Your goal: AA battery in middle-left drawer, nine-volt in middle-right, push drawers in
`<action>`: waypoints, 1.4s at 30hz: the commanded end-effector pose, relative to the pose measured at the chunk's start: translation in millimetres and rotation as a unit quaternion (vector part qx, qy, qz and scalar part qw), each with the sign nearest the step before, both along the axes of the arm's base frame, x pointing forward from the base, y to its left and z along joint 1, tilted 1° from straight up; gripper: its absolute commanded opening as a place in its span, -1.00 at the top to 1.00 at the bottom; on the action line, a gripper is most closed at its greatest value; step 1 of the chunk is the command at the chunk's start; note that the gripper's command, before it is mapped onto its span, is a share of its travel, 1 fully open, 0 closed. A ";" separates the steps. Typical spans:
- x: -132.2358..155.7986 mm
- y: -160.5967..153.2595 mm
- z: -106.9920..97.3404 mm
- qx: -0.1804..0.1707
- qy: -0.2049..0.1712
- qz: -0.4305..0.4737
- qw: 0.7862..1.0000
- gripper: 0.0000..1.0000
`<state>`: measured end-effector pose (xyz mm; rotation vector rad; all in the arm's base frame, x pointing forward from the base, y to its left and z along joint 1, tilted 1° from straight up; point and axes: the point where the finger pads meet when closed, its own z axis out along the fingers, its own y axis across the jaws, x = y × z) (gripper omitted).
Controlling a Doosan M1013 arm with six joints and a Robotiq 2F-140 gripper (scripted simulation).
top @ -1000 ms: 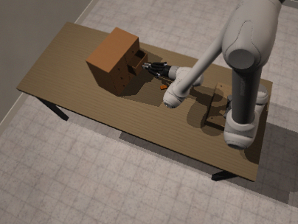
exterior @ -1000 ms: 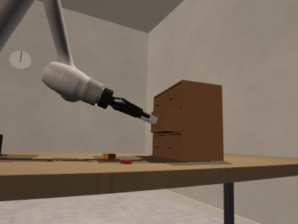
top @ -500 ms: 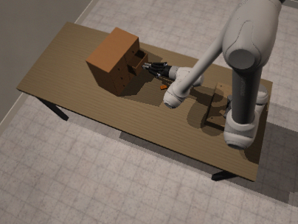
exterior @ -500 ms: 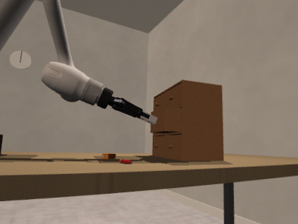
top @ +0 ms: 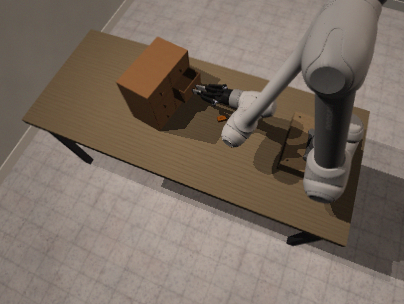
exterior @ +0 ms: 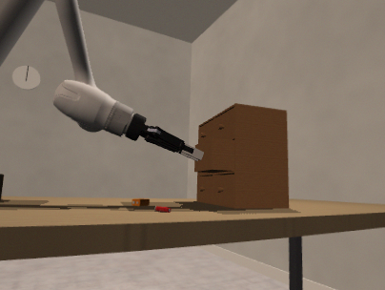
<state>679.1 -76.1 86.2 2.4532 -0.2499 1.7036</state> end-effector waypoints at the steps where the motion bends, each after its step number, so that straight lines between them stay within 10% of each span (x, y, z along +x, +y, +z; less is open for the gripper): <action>1: 0.0 0.0 0.1 0.000 0.000 0.000 1.000 0.65; 42: -91.3 20.8 18.1 0.000 0.000 0.000 1.000 0.60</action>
